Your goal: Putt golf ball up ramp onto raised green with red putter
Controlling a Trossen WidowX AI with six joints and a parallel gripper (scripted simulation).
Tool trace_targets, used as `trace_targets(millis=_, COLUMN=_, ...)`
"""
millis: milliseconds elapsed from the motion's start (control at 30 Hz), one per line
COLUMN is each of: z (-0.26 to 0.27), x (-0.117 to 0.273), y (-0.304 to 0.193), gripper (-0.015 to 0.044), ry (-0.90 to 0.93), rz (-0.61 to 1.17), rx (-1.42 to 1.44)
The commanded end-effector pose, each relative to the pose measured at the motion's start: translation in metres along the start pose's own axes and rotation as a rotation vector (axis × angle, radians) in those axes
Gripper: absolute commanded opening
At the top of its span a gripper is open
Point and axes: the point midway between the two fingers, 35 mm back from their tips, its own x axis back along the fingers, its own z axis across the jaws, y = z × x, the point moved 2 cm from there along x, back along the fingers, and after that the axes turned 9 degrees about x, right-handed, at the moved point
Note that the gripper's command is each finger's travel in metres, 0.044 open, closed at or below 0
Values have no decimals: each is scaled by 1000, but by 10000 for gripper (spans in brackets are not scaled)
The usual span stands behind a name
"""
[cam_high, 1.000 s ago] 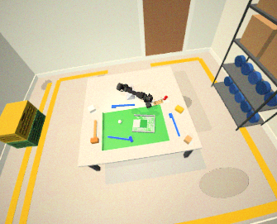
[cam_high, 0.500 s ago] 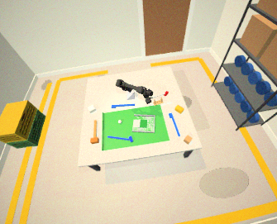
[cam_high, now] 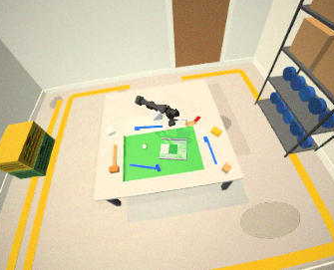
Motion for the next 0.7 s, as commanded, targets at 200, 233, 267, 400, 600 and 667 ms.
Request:
trace_targets(millis=200, z=-2, x=24, y=-58, gripper=0, ry=-26, rz=29, rx=-284)
trace_targets(millis=233, z=-2, x=26, y=-64, gripper=0, ry=-29, rz=32, rx=-312)
trace_targets(millis=267, z=-2, x=28, y=-70, gripper=0, ry=-33, rz=34, rx=-341)
trace_targets(millis=400, z=0, x=37, y=-92, gripper=0, ry=-46, rz=44, rx=-454)
trace_targets(millis=600, z=5, x=48, y=-126, gripper=0, ry=-68, rz=59, rx=-623)
trace_targets(millis=667, z=8, x=51, y=-138, gripper=0, ry=-76, rz=64, rx=-680)
